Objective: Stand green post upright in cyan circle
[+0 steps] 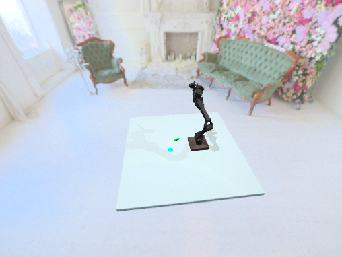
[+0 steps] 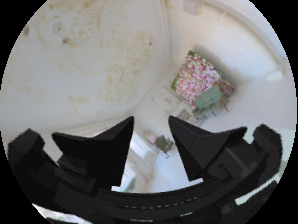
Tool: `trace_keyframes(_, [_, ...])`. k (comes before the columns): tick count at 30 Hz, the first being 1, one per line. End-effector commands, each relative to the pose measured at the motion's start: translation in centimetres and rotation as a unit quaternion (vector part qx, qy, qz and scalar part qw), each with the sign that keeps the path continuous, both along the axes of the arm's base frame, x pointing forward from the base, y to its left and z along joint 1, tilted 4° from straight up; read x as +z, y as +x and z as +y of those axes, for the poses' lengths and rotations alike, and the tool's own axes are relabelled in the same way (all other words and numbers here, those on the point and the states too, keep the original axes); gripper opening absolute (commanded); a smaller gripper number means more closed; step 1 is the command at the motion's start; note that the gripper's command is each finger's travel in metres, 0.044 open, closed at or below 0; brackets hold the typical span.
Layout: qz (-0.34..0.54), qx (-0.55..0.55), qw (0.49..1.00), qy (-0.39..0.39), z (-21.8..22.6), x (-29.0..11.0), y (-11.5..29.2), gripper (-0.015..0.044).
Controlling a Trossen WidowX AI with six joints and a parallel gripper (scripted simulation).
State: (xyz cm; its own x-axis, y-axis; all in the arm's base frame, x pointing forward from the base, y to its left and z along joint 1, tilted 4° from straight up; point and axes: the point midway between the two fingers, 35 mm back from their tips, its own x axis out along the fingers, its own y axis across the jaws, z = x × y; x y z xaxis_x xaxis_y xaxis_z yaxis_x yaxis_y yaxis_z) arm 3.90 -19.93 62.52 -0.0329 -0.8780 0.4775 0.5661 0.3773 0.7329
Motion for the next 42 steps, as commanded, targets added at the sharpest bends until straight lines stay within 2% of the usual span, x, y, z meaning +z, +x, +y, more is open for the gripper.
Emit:
trace_keyframes(1, [0.098, 0.021, 0.994, 0.051, -2.4, -2.8, 3.7, 0.0233])
trace_keyframes(10, [0.306, 0.082, 0.939, 0.131, -5.3, -9.7, 11.3, 0.0233])
trace_keyframes(20, [0.524, 0.169, 0.817, 0.169, -5.1, -18.6, 18.7, 0.0233])
trace_keyframes(30, [0.703, 0.267, 0.641, 0.157, -1.8, -27.8, 23.8, 0.0233])
trace_keyframes(42, [0.839, 0.381, 0.378, 0.088, 4.7, -37.9, 26.1, 0.0233])
